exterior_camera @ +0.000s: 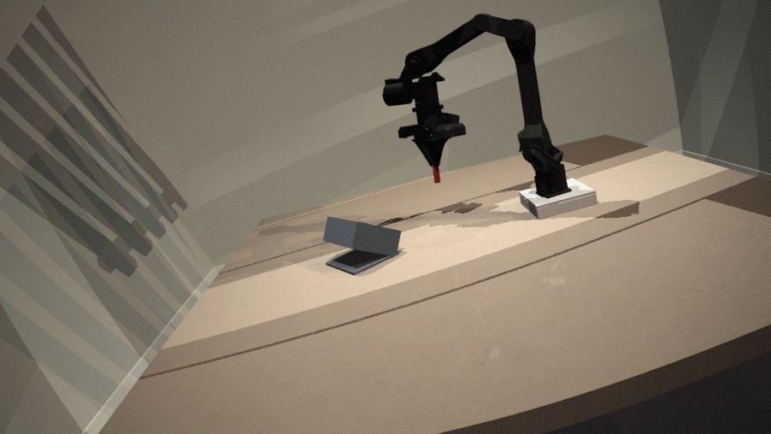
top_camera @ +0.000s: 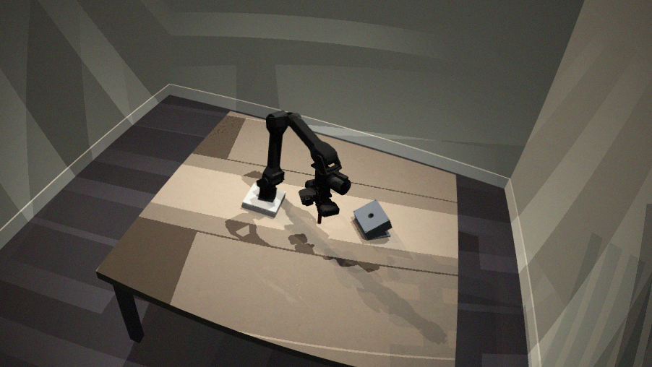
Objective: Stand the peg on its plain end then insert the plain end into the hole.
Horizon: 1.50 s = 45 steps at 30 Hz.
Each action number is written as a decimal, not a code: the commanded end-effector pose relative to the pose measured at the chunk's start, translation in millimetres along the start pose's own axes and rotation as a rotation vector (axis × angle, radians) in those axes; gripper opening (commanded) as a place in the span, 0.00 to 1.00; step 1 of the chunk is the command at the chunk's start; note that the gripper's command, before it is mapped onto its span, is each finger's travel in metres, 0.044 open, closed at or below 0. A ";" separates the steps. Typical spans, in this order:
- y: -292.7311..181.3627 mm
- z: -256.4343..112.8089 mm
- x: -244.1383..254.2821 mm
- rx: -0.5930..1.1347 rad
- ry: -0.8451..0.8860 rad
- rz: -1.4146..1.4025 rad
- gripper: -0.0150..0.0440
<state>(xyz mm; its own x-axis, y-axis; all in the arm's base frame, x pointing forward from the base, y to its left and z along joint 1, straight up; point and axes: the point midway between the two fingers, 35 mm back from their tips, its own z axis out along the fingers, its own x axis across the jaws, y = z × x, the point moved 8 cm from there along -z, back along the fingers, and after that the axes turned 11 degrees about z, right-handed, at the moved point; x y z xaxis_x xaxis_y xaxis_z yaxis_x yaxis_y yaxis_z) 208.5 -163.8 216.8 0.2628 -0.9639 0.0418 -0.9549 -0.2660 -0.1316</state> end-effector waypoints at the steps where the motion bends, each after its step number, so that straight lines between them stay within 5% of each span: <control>1: -11.4 -2.0 0.2 0.040 0.003 -0.061 0.25; 45: -101.0 -19.9 -21.9 0.353 0.037 -0.586 0.25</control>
<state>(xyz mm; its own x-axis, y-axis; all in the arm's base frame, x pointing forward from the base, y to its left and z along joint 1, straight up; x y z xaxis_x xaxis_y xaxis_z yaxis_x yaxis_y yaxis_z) 288.6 -120.9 245.4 0.6833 -0.6980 0.2142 -0.6029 -0.7049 -0.3737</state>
